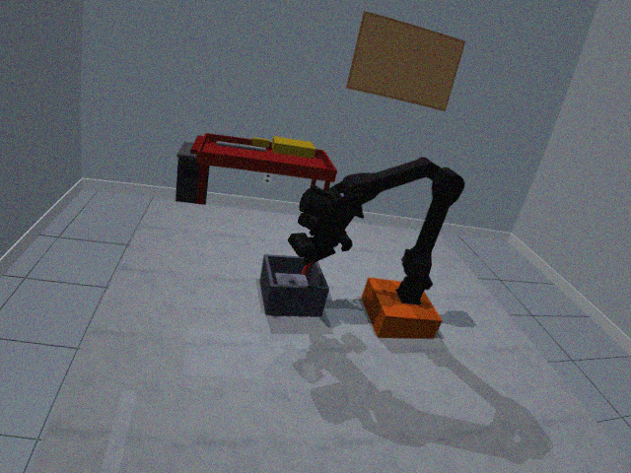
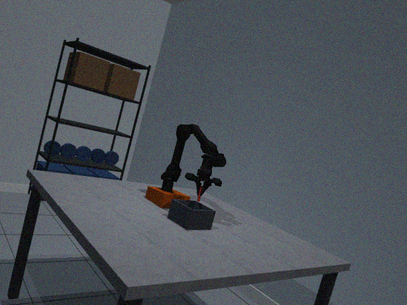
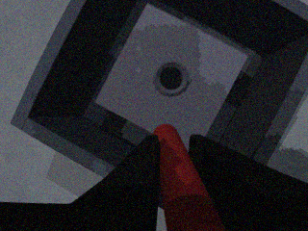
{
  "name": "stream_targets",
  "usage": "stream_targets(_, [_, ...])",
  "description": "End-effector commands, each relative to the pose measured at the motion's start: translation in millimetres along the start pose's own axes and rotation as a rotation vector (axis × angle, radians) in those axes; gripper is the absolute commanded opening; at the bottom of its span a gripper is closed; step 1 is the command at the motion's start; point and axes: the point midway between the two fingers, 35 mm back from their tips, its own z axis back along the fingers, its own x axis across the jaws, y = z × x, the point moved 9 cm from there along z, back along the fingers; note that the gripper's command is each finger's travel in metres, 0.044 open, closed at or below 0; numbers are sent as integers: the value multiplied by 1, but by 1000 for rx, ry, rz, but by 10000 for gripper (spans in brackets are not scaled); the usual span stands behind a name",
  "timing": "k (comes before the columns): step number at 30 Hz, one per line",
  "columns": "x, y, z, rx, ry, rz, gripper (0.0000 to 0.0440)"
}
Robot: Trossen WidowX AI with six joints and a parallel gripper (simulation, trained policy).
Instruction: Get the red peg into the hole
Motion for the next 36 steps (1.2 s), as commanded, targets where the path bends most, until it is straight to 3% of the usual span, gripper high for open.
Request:
stream_targets(1, [0, -8, -7, 8, 6, -7, 1])
stream_targets(15, [-2, -29, -48, 62, 42, -37, 20])
stream_targets(20, [-3, -32, -64, 81, 66, -11, 126])
stream_targets(23, [1, -36, -69, 82, 72, -3, 134])
stream_targets(36, [18, -72, -82, 42, 68, 32, 393])
